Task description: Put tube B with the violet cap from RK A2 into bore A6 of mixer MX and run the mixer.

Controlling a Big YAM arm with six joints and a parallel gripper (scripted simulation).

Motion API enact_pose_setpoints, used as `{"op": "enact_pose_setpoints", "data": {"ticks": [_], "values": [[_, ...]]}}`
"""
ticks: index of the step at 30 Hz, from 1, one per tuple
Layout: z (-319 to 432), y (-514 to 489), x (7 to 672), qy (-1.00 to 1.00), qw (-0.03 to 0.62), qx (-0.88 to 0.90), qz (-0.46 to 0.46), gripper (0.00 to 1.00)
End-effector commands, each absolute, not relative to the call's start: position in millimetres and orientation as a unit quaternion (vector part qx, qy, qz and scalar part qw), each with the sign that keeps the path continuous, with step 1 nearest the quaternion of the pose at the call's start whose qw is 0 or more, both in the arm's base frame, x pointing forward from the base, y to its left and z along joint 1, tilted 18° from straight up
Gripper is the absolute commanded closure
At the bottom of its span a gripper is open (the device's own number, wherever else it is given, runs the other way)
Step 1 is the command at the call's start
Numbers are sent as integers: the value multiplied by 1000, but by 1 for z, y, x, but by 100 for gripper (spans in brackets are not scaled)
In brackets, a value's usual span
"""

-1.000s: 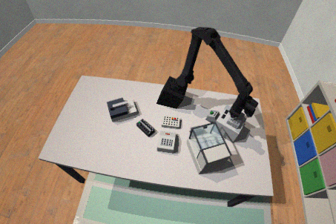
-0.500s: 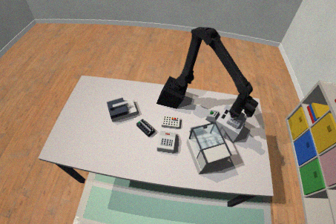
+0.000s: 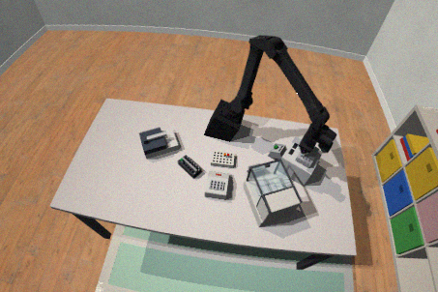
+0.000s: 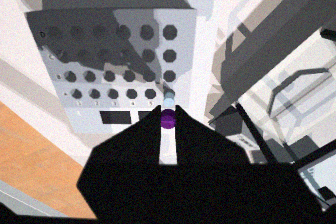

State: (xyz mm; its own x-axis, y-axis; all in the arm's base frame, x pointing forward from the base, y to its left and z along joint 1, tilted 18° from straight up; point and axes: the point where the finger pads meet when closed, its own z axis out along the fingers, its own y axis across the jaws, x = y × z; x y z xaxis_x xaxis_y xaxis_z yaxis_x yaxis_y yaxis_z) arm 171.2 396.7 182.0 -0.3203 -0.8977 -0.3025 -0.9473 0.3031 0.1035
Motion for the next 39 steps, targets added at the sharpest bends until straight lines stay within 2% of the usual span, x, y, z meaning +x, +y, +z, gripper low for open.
{"op": "enact_pose_setpoints", "data": {"ticks": [1,39], "values": [[174,405,169,802,91,-576,132,91],[157,409,170,802,91,-575,131,91]]}}
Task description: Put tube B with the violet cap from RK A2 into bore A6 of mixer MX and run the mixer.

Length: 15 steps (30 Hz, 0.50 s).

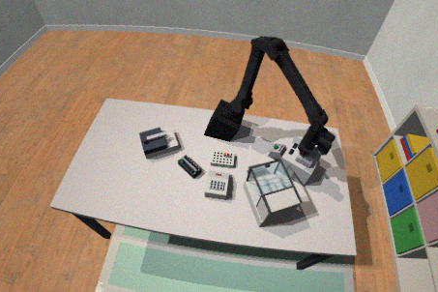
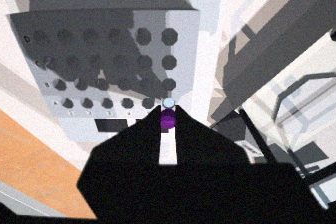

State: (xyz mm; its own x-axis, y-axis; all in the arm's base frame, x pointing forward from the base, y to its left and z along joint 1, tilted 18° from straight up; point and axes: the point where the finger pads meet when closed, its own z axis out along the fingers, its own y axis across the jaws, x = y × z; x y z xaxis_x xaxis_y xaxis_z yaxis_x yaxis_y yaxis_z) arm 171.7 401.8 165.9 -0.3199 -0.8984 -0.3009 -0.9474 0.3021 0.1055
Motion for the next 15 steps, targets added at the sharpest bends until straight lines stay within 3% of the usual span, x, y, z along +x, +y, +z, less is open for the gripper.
{"op": "enact_pose_setpoints", "data": {"ticks": [1,15], "values": [[157,409,170,802,91,-575,131,91],[151,411,171,803,91,-575,131,91]]}}
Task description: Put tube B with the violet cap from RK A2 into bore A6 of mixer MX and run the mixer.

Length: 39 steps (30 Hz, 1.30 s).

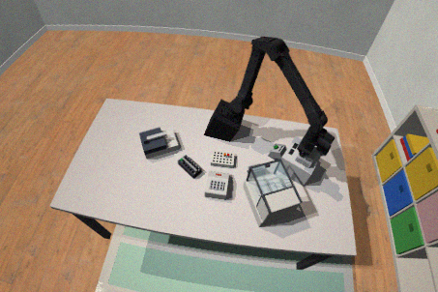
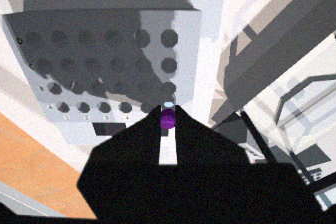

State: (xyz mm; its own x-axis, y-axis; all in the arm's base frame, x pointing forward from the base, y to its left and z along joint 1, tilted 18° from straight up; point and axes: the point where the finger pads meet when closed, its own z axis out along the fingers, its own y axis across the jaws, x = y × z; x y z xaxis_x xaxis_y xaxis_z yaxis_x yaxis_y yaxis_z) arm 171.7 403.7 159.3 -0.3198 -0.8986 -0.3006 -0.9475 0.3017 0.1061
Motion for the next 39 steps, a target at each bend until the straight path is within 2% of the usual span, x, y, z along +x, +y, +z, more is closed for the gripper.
{"op": "enact_pose_setpoints", "data": {"ticks": [1,39], "values": [[151,411,171,803,91,-575,131,91],[150,409,175,803,92,-574,131,91]]}}
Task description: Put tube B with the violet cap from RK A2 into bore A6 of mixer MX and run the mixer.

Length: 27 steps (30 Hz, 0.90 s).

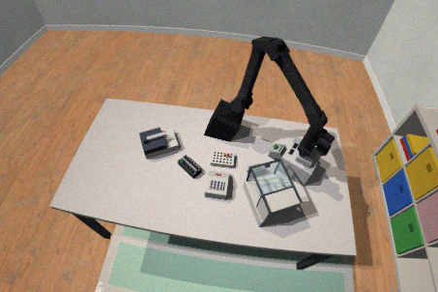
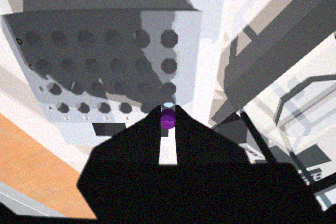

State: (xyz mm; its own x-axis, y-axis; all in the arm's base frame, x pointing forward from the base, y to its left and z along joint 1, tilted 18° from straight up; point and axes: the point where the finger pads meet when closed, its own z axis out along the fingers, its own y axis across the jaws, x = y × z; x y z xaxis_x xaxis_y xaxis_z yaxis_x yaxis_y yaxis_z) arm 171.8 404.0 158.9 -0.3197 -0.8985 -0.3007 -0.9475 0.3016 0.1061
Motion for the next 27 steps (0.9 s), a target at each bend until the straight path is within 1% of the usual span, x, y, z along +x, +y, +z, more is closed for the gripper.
{"op": "enact_pose_setpoints", "data": {"ticks": [1,27], "values": [[150,409,175,803,92,-574,131,91],[148,409,175,803,92,-574,130,91]]}}
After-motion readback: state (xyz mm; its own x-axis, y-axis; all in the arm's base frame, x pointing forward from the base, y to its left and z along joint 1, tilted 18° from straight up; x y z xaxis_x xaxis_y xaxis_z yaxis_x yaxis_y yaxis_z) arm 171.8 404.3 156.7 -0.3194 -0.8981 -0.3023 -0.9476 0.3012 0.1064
